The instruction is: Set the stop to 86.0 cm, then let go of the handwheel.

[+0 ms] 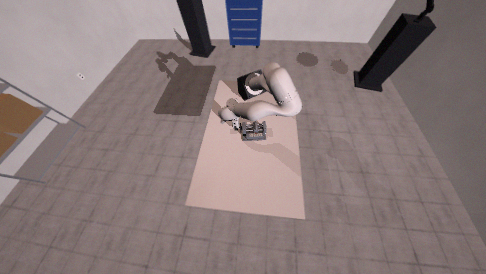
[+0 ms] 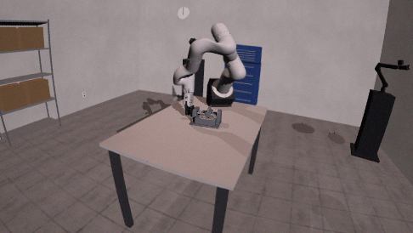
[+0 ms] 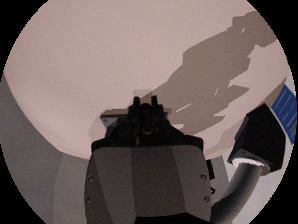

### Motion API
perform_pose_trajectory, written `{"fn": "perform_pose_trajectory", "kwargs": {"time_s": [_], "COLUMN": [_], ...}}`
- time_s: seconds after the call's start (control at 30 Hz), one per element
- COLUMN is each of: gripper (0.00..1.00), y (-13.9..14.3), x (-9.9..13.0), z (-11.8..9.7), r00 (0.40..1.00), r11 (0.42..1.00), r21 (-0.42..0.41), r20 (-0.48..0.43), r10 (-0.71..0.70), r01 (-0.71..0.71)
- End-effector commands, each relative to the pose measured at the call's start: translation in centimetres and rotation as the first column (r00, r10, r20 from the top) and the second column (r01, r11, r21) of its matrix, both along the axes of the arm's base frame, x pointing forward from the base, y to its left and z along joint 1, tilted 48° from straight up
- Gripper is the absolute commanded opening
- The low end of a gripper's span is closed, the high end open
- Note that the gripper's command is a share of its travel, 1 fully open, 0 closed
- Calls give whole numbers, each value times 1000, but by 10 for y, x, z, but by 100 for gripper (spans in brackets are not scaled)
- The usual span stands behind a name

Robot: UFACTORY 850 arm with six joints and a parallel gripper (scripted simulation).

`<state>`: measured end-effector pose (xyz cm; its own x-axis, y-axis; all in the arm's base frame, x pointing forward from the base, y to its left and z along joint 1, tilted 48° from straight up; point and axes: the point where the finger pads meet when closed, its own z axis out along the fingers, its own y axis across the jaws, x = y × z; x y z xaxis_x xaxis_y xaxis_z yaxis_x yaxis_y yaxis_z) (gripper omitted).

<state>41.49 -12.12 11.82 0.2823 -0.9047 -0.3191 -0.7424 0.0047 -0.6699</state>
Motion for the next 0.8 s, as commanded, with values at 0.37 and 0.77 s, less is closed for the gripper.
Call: {"fn": "perform_pose_trajectory", "kwargs": {"time_s": [0.37,0.77], "gripper": [6,6], "y": [2,2], "x": [10,13], "z": [2,4], "r00": [1000,1000], "r11": [1000,1000], "r21": [0,0], "r20": [2,2], "r10": [-1,-1], "r01": [1,1]}}
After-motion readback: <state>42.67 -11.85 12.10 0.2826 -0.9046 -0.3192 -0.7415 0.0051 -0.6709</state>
